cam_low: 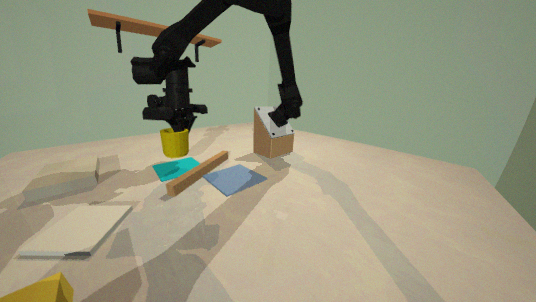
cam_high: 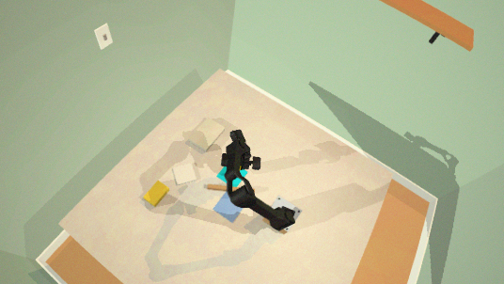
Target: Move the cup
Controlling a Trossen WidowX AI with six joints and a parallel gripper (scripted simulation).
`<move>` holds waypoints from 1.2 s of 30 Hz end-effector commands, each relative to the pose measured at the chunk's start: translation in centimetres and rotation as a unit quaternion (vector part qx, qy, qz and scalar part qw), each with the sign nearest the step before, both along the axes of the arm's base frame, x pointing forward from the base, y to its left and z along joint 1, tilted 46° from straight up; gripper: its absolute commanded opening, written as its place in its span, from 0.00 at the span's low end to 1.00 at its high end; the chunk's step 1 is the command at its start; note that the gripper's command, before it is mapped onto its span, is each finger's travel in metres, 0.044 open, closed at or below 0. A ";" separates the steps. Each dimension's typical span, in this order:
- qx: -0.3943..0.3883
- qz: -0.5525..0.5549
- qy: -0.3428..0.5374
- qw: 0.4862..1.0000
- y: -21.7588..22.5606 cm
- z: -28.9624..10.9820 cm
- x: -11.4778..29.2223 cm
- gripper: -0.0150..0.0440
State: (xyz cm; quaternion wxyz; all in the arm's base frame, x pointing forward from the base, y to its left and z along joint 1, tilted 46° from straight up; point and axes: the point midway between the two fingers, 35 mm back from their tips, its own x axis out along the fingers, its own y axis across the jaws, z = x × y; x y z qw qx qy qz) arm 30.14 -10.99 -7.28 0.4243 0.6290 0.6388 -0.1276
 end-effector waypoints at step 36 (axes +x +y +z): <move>0.002 0.001 0.001 1.000 2.2 -2.3 0.4 0.50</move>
